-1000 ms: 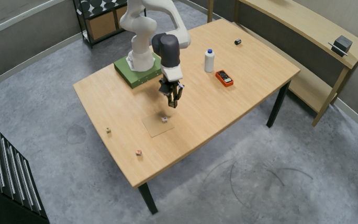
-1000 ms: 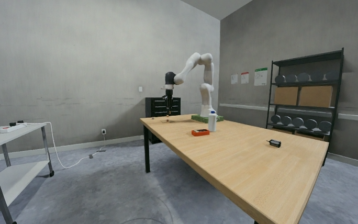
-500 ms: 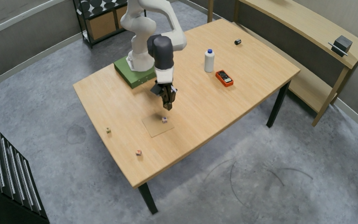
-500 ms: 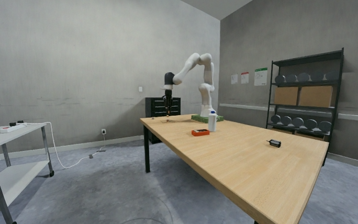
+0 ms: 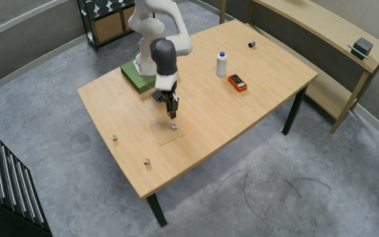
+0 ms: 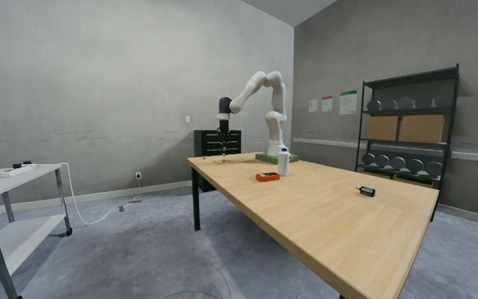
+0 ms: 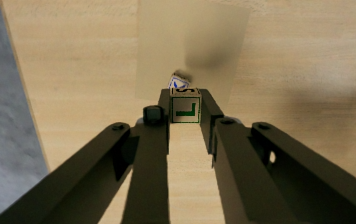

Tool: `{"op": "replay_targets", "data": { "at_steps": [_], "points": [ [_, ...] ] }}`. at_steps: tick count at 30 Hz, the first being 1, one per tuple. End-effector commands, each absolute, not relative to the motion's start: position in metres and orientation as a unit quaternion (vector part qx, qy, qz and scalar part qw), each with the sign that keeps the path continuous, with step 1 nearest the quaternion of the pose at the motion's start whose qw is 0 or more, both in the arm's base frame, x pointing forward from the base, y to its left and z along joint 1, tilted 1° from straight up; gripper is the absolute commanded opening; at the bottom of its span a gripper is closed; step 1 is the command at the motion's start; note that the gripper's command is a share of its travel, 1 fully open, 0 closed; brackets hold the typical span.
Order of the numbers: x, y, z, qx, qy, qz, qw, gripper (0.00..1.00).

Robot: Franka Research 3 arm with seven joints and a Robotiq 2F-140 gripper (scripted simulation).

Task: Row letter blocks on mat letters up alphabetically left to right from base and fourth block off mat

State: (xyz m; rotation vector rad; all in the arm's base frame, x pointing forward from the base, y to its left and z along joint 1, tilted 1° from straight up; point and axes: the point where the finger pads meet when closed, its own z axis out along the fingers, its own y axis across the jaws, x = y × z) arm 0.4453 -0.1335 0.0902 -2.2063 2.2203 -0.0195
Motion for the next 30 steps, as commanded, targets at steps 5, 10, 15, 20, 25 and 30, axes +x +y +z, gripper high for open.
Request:
{"op": "replay_targets", "data": {
  "at_steps": [5,10,15,20,25,30],
  "points": [
    [0.442,-0.147,0.091,-0.631,0.775,-0.004,0.002,0.22],
    [0.44,-0.157,0.091,-0.601,0.799,-0.004,0.002,0.22],
    [0.436,-0.167,0.091,-0.569,0.822,-0.004,0.003,0.22],
    [0.436,-0.167,0.091,-0.567,0.824,-0.004,0.003,0.22],
    [0.436,-0.167,0.091,-0.567,0.824,-0.004,0.003,0.22],
    [0.436,-0.167,0.09,-0.567,0.824,-0.004,0.003,0.22]
  ]
}}
